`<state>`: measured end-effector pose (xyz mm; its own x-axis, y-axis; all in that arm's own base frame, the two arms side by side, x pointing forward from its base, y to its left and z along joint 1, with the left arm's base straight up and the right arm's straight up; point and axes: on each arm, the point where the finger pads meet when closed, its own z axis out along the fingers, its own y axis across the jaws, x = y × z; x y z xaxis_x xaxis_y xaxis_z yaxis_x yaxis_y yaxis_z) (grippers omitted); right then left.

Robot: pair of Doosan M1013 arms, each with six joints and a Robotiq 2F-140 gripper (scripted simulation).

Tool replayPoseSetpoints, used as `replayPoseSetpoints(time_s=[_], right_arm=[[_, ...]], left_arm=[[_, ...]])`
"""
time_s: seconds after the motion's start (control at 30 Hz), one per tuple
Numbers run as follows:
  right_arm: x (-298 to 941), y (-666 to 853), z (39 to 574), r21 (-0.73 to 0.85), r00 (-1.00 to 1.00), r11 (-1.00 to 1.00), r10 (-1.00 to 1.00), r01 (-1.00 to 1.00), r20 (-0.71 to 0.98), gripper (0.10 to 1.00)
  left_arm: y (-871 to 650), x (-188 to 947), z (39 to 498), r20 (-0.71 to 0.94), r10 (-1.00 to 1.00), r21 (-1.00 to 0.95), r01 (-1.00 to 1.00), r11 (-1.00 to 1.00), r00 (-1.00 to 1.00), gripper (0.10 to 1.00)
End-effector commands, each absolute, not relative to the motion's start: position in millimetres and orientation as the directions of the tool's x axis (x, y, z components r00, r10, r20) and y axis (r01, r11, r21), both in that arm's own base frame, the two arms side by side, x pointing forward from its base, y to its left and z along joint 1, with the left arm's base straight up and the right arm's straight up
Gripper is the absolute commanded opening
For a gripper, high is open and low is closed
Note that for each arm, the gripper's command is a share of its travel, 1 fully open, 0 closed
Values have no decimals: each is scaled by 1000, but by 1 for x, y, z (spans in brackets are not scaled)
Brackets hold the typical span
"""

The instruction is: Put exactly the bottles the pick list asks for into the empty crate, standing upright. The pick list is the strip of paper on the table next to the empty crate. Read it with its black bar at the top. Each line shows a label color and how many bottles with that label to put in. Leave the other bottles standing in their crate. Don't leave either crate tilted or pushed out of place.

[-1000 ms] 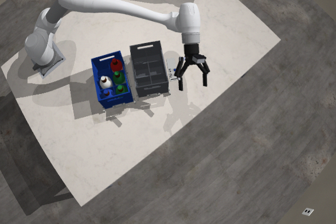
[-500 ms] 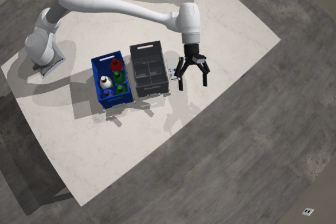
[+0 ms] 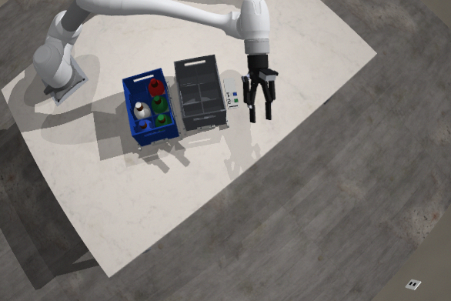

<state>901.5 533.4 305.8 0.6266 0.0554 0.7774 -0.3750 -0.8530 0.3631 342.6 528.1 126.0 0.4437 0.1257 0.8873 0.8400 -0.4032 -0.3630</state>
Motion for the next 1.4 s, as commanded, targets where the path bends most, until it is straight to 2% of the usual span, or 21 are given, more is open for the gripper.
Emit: replayPoseSetpoints(time_s=[0.0,0.43,0.63,1.37], right_arm=[[902,534,320,362,626,-853,54,-376,778,442],[902,533,381,362,626,-853,54,-376,778,442],[900,522,379,401,701,-845,45,-353,712,442],[904,425,367,432,767,-841,33,-325,640,442]], left_arm=[[528,343,127,888,125,-363,840,-403,443,1000],[528,343,127,888,125,-363,840,-403,443,1000],[528,343,127,888,125,-363,840,-403,443,1000],[528,343,127,888,125,-363,840,-403,443,1000]])
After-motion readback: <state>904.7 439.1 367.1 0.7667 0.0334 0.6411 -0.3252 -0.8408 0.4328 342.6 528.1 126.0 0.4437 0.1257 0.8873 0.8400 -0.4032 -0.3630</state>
